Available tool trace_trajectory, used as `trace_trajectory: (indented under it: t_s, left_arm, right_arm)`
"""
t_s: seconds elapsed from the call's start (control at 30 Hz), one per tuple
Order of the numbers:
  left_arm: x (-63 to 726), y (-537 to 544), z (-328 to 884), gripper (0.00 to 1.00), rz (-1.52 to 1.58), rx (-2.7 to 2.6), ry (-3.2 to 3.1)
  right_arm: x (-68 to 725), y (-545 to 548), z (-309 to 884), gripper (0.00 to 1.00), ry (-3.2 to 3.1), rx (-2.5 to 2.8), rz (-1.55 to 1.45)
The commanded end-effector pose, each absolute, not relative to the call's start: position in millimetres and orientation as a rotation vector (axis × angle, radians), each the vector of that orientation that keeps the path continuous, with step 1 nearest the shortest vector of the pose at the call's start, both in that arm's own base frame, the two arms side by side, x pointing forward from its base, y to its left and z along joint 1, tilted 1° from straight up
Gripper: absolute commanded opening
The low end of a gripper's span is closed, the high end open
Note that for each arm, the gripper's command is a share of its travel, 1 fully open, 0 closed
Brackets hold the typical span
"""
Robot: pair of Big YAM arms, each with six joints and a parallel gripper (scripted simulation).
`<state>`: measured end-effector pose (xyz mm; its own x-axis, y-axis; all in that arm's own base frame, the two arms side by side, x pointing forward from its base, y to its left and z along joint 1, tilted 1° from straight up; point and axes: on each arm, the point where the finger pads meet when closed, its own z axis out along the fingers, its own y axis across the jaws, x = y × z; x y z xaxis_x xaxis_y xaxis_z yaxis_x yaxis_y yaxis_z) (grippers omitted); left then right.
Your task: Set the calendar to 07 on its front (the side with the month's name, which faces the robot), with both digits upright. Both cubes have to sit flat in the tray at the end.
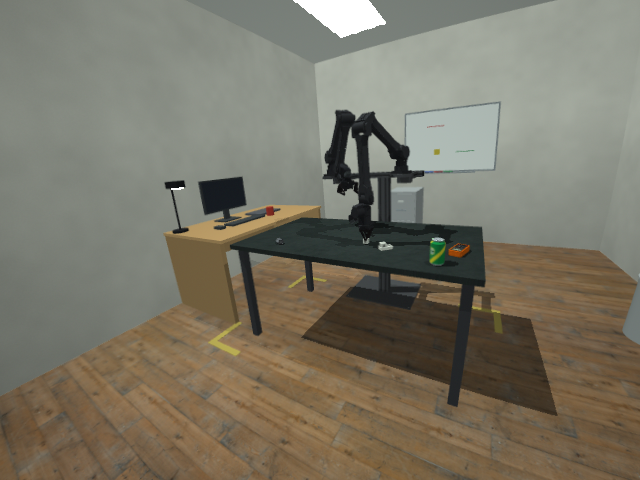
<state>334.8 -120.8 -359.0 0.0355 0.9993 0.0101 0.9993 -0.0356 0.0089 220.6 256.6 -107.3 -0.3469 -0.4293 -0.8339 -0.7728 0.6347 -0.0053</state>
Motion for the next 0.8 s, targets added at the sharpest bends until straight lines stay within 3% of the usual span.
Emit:
trace_trajectory:
  t_s: [0.0, 0.77]
  left_arm:
    - [330, -117, -369, 0.24, -0.012, -2.266, -2.170]
    - [334, -118, -366, 0.24, -0.015, -2.268, -2.171]
  right_arm:
    - [219, 255, -101, 1.00, 1.971, -0.941, 0.505]
    - [219, 255, -101, 1.00, 1.971, -0.941, 0.505]
